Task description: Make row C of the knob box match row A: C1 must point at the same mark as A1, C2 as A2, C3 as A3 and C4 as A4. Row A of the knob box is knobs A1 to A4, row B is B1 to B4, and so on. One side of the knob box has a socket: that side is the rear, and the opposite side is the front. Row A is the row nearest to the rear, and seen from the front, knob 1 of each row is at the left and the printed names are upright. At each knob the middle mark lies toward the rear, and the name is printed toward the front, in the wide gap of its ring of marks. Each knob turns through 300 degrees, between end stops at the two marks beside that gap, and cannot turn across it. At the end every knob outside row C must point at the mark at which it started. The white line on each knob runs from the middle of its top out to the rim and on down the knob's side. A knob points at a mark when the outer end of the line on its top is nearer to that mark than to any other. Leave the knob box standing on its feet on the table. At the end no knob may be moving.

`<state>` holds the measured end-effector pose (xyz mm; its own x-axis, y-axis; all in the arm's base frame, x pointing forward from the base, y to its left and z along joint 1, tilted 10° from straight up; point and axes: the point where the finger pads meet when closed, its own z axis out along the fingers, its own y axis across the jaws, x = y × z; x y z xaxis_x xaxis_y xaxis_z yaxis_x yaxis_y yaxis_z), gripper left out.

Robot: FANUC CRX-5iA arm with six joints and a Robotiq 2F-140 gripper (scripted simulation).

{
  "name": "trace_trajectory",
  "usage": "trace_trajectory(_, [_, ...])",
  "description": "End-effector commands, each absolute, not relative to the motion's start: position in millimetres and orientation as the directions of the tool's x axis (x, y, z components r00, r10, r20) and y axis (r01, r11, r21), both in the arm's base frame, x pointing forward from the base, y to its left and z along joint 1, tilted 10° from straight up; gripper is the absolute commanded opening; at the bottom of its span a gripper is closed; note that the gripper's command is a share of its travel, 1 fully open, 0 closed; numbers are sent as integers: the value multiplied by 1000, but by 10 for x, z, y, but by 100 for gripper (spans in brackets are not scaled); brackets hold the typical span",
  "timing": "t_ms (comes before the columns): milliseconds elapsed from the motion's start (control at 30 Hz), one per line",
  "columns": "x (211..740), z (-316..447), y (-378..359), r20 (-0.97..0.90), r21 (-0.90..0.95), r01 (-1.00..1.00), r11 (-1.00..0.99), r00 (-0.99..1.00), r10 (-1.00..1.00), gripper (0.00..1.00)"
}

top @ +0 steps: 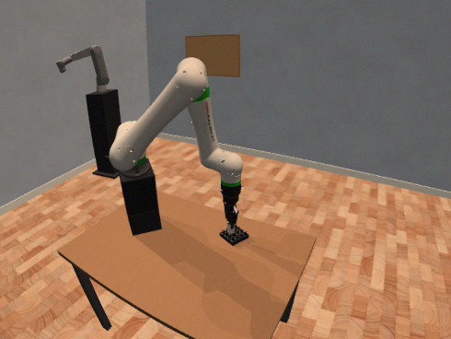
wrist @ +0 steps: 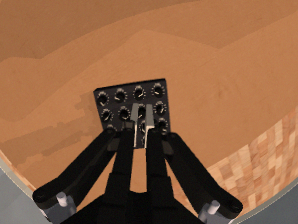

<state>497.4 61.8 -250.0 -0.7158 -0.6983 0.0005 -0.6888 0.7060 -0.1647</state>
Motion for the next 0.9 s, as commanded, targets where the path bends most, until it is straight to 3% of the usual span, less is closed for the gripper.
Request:
trace_trajectory(0, [4975, -2500, 618, 0, -166, -689, 706, -716, -698, 5])
trace_trajectory(33, [4975, -2500, 618, 0, -166, -689, 706, -716, -698, 5])
trace_trajectory(67, [4975, -2500, 618, 0, -166, -689, 706, -716, -698, 12])
trace_trajectory(867, [4974, -2483, 619, 0, -166, -689, 706, -716, -698, 12])
